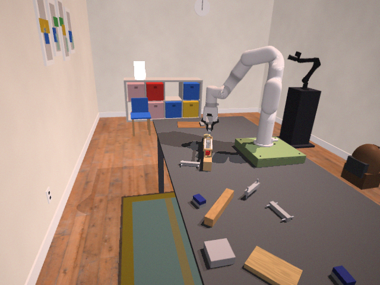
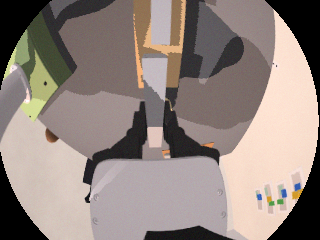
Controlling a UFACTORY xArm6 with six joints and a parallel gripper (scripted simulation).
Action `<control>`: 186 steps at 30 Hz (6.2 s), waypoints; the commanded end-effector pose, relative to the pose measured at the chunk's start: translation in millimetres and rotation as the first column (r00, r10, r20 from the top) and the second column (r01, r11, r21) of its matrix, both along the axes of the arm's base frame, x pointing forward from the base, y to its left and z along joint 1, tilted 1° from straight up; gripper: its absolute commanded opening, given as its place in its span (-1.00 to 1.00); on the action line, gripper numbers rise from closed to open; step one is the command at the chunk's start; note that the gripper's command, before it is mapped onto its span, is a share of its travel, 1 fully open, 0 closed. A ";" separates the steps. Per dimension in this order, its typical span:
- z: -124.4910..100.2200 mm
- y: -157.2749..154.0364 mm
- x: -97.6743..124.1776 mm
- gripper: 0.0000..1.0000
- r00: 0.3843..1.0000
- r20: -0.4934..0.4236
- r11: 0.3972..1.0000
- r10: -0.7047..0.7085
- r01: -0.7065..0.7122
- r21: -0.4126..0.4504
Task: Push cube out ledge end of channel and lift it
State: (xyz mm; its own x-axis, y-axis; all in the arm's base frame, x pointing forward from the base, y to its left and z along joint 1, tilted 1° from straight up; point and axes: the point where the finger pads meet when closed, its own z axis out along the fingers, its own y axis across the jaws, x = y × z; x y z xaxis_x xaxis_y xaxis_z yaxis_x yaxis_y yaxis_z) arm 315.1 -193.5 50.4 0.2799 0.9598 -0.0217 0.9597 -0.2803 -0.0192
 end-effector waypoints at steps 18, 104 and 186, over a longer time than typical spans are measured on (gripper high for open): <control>-35.9 -5.2 4.7 -1.00 1.000 0.007 1.000 0.004 -0.004 0.005; -37.9 118.2 41.5 -1.00 1.000 0.007 1.000 0.004 -0.004 0.005; 22.4 139.6 48.8 -0.24 1.000 0.007 1.000 0.004 -0.004 0.005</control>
State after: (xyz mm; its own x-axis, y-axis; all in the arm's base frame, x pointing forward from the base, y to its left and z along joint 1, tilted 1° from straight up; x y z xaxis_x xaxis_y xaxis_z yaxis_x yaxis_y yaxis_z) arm 361.6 -54.2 26.6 0.2764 0.9609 -0.0157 0.9608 -0.2766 -0.0187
